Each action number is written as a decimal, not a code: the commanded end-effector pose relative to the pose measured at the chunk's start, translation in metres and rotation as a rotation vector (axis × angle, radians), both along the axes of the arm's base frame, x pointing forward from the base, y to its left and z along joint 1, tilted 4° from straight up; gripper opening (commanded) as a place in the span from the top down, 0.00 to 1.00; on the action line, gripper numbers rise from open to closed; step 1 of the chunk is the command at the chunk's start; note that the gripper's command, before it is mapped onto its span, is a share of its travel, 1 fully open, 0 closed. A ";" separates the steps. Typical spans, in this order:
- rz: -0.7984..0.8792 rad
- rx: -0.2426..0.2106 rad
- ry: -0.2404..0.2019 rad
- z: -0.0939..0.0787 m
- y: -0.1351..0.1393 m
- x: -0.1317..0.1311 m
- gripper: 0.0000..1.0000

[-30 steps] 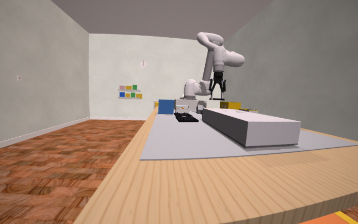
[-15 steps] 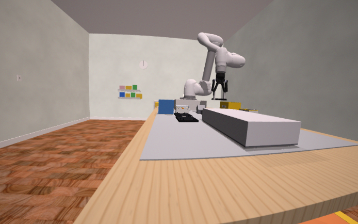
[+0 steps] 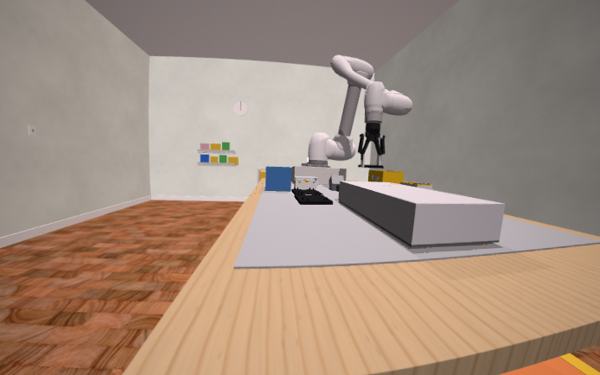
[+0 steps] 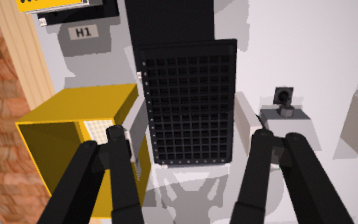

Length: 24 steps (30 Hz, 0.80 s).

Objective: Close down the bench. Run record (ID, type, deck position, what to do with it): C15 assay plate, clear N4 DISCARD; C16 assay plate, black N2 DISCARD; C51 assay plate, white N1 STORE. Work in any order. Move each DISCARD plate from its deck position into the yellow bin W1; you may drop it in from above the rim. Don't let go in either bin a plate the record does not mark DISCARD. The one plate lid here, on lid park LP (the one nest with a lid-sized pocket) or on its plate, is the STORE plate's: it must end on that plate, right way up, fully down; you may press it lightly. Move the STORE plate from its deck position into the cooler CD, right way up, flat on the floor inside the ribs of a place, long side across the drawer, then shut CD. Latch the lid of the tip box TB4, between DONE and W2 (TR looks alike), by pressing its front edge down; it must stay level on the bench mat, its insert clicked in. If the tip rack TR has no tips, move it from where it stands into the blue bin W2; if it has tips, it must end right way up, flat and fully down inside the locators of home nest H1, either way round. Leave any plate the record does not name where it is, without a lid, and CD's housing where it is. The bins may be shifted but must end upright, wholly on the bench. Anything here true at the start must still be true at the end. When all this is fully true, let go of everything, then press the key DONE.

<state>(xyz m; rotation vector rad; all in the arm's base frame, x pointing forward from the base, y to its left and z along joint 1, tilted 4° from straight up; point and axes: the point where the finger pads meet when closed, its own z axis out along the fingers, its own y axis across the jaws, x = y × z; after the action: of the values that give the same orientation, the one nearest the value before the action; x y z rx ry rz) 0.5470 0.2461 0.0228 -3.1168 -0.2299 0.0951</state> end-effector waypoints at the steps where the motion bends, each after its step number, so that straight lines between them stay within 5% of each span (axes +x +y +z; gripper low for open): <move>1: 0.000 0.002 -0.002 0.001 0.008 -0.007 1.00; 24: 0.000 0.002 -0.002 0.003 0.049 -0.045 1.00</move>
<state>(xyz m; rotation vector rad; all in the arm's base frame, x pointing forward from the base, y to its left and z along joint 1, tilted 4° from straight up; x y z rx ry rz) 0.5091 0.2875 0.0256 -3.1170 -0.2297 0.0948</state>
